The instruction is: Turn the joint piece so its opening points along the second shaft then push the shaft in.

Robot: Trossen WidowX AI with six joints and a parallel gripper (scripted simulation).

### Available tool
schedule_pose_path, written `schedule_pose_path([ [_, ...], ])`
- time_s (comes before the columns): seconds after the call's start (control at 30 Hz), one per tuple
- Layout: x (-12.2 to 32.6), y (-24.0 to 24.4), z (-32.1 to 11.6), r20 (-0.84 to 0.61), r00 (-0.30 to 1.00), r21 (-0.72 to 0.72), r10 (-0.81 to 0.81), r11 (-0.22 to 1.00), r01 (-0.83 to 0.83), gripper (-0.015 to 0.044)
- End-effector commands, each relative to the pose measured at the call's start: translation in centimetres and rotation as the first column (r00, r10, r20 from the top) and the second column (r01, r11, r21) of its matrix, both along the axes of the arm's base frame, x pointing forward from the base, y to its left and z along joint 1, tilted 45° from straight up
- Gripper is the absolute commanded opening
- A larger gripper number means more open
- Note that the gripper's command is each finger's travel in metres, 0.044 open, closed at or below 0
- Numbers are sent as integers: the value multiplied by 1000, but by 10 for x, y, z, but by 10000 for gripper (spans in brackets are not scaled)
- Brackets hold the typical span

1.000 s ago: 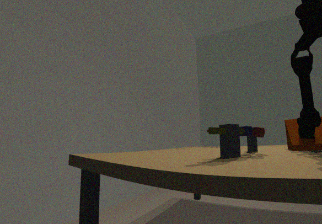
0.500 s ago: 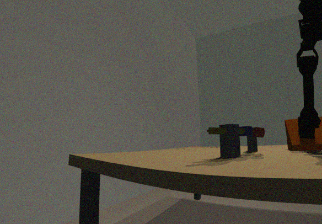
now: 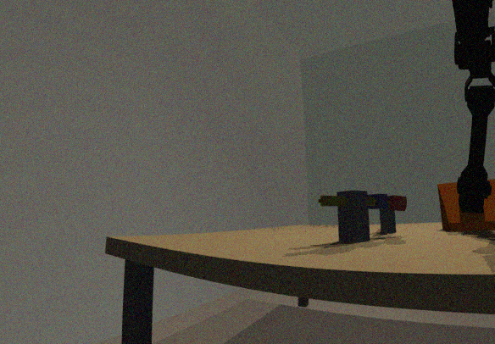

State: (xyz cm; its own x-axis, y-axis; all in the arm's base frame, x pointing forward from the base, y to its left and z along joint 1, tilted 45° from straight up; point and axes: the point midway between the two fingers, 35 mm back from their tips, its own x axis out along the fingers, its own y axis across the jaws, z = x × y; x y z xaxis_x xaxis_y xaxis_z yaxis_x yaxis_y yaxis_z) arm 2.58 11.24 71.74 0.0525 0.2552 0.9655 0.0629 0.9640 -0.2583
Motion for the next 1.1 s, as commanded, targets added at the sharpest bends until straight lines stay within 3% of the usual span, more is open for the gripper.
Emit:
schedule_pose_path([
  [0.0,9,19,-11,-9,1000,-95,-26,995,25,440],
  [0.5,59,71,-59,-85,986,-402,-142,911,96,440],
  [1.07,133,95,-142,-304,907,-665,-291,747,17,440],
])
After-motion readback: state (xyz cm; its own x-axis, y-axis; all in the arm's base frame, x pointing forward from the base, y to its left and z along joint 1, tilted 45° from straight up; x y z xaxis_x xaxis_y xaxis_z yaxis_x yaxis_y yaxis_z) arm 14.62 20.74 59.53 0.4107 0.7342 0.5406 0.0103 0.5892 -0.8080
